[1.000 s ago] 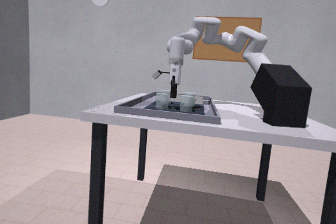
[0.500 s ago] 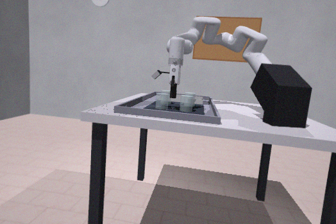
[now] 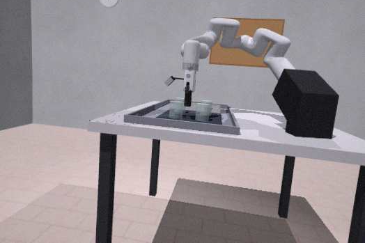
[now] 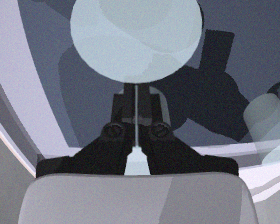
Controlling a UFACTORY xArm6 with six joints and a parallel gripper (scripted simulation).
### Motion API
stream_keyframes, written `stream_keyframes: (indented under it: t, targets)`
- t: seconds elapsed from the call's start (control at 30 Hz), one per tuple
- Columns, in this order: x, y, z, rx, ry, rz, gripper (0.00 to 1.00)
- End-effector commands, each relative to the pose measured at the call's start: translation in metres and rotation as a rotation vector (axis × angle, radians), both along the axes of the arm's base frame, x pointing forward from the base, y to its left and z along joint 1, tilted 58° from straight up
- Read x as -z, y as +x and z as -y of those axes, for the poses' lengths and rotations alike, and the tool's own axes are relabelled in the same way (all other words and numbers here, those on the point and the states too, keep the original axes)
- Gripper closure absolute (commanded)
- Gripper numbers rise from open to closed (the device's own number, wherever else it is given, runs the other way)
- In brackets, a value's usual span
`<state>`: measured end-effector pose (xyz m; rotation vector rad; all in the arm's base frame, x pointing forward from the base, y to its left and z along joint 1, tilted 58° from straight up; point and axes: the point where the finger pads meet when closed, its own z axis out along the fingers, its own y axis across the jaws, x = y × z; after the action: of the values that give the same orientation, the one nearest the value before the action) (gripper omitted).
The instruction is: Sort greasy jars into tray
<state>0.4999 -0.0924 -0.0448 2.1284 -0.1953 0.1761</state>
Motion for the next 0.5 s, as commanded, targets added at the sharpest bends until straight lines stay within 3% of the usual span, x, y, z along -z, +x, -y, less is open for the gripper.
stream_keyframes:
  t: [0.0, 0.47]
  targets:
    - [-0.0008, 0.0015, -0.0012, -0.002, 0.001, 0.002, 1.00]
    - [-0.0011, 0.0030, -0.0011, -0.002, 0.001, 0.002, 1.00]
